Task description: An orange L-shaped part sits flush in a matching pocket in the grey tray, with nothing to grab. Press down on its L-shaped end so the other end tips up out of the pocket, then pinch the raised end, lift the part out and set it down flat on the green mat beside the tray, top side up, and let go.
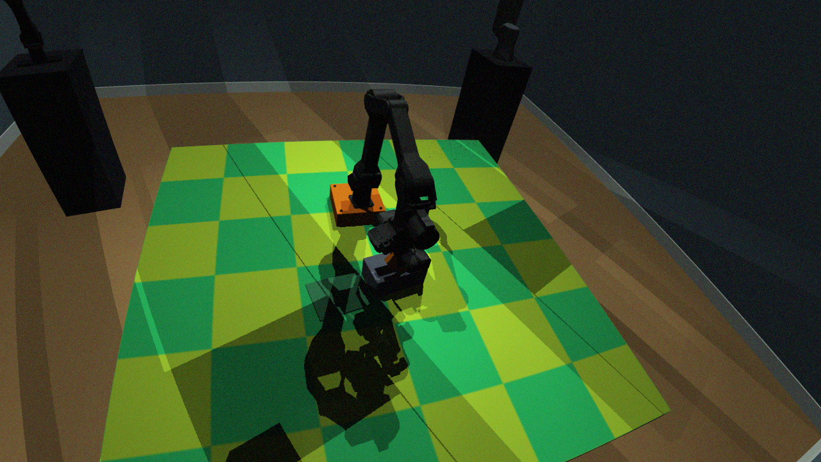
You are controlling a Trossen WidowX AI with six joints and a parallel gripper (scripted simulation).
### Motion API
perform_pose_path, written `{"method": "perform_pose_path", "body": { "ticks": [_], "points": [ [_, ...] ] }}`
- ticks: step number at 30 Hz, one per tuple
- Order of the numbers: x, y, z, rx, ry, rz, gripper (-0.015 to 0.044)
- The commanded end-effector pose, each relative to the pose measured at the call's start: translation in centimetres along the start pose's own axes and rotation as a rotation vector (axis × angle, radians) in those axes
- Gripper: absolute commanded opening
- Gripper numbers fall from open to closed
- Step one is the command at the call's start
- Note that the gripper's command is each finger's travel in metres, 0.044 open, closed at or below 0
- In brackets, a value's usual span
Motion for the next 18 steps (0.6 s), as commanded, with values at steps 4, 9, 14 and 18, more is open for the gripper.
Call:
{"method": "perform_pose_path", "body": {
  "ticks": [4, 9, 14, 18],
  "points": [
    [-1.5, 0.0, 0.0, 0.004, -0.011, -0.006, 0.0],
    [-2.3, 0.0, 0.0, 0.004, -0.011, -0.006, 0.0],
    [-3.0, 0.0, 0.0, 0.004, -0.01, -0.006, 0.0],
    [-3.7, 0.0, 0.0, 0.004, -0.01, -0.006, 0.0]
  ]
}}
Point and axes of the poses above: the point midway between the two fingers, 35 mm back from their tips, its own x axis out along the fingers, its own z axis across the jaws, y = z × x, the point moved 9 cm from there along -x, back along the fingers, and after that the axes turned 1 degree about -x, right-handed, at the moved point
